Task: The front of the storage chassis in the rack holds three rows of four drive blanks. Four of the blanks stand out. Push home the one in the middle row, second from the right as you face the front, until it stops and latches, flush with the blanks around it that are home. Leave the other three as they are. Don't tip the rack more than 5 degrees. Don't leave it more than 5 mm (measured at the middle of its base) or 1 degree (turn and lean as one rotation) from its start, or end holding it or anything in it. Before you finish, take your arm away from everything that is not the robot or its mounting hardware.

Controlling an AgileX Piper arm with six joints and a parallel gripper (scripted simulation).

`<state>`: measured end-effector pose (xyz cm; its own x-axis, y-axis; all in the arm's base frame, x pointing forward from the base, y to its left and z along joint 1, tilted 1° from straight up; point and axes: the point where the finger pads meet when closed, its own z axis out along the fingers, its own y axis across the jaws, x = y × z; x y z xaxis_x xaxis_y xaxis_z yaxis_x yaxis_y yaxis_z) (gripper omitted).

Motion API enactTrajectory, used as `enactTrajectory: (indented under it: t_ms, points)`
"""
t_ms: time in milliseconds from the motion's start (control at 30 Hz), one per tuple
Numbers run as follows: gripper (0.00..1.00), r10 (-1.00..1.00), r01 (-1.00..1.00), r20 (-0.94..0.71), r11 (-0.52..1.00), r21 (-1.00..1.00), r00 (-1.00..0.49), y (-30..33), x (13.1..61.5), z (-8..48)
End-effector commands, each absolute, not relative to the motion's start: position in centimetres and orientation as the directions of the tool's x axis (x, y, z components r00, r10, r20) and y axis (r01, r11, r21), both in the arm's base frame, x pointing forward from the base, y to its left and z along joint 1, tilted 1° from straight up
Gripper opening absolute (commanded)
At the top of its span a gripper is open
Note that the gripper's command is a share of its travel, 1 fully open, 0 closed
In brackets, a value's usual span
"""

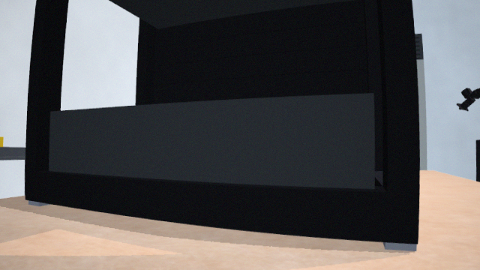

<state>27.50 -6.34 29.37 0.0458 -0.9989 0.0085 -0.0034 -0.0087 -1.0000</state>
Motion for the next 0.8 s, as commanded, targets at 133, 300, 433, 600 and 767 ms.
enactTrajectory:
  t_ms: [133, 300, 433, 600, 767]
  points:
    - [1.00, -0.998, -0.008, 0.012, -0.012, -1.000, 0.059, -5.90, 27.34, 29.20]
    - [1.00, -0.998, -0.009, 0.012, -0.013, -1.000, 0.060, -5.86, 27.33, 29.18]
    - [1.00, -0.998, -0.009, 0.012, -0.013, -1.000, 0.060, -5.86, 27.33, 29.18]
    - [1.00, -0.998, -0.009, 0.012, -0.013, -1.000, 0.060, -5.86, 27.33, 29.18]
    - [1.00, -0.998, -0.009, 0.012, -0.013, -1.000, 0.060, -5.86, 27.33, 29.18]
